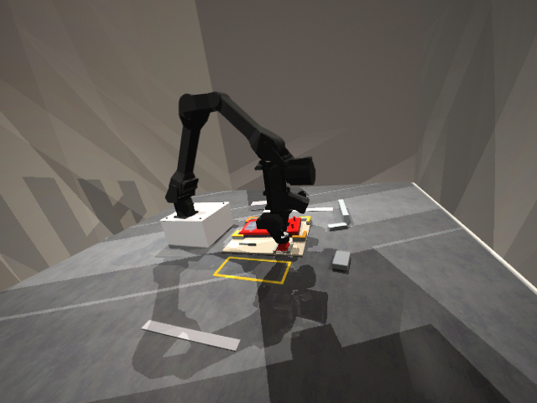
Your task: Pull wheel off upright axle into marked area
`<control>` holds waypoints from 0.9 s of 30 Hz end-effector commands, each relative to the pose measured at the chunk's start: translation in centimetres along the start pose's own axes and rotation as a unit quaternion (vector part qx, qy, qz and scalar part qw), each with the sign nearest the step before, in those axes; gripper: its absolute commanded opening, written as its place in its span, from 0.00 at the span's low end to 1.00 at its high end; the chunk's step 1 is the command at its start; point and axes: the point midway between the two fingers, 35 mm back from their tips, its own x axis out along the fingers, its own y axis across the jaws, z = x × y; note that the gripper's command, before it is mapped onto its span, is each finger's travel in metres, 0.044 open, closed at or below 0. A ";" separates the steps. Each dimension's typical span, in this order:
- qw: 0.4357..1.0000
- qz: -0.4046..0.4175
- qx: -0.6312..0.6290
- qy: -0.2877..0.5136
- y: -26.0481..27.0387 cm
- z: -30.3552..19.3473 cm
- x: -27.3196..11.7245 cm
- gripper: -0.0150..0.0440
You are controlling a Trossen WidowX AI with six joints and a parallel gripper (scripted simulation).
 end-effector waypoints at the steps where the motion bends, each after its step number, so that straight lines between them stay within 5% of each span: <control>1: 1.000 -0.001 -0.003 -0.005 -0.1 0.0 0.5 0.76; 5: 1.000 0.000 0.000 0.004 0.0 -0.2 0.4 0.58; 13: 1.000 0.000 0.000 0.004 0.0 -0.2 0.4 0.49; 18: 1.000 0.000 0.000 0.004 0.0 -0.2 0.3 0.27; 27: 1.000 0.000 0.000 0.003 0.0 -0.2 0.0 0.25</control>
